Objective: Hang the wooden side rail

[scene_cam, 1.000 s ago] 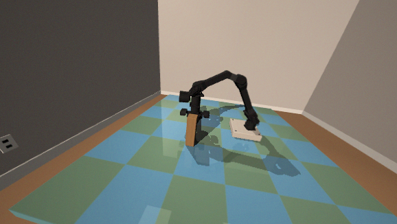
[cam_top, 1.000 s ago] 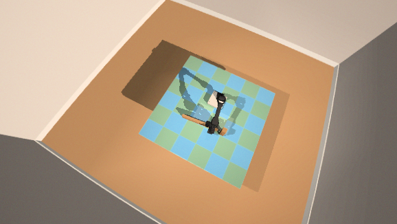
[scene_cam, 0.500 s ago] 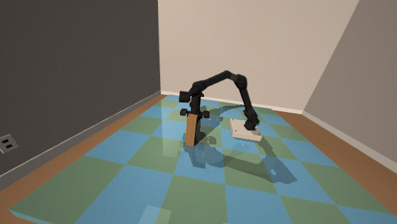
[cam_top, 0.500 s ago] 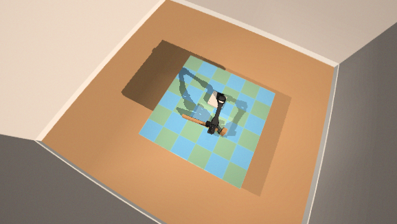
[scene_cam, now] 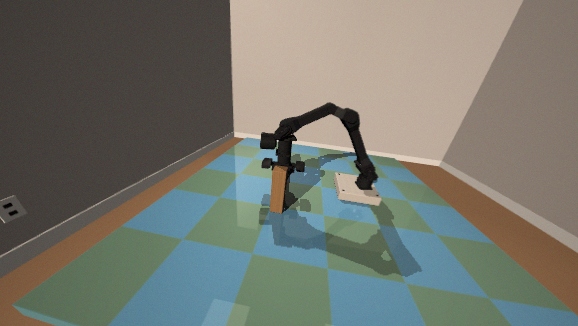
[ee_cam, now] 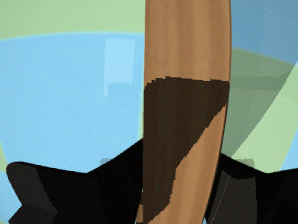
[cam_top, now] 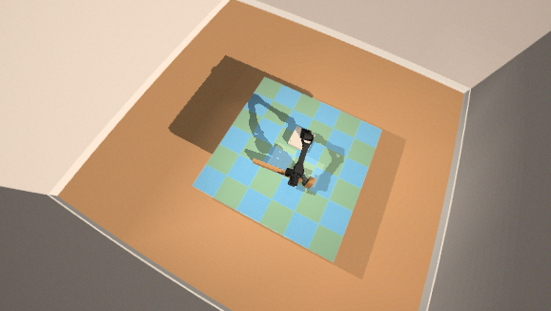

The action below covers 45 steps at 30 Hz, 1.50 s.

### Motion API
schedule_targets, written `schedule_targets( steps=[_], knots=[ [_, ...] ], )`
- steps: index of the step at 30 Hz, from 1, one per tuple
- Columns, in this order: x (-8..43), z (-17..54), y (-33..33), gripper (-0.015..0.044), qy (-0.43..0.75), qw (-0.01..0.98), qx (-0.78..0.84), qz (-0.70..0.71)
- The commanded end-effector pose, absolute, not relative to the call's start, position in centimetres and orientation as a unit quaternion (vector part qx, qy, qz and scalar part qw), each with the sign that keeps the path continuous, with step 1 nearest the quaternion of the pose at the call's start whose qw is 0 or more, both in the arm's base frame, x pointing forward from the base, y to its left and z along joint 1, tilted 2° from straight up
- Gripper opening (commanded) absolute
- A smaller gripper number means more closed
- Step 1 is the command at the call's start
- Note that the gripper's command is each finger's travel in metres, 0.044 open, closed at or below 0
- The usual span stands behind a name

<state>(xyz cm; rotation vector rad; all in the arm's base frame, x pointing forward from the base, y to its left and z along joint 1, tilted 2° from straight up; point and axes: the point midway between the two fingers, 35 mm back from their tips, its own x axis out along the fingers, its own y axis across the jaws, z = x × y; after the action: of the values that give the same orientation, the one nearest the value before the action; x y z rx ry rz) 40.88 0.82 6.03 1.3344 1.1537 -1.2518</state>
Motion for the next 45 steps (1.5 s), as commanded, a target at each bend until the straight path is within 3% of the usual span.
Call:
schedule_targets(
  steps=[1, 45],
  knots=[
    [41.2, 6.6, 0.95, 0.0, 0.467, 0.472, 0.55, -0.507],
    [41.23, 6.49, 1.44, 0.0, 0.467, 0.472, 0.55, -0.507]
  ],
)
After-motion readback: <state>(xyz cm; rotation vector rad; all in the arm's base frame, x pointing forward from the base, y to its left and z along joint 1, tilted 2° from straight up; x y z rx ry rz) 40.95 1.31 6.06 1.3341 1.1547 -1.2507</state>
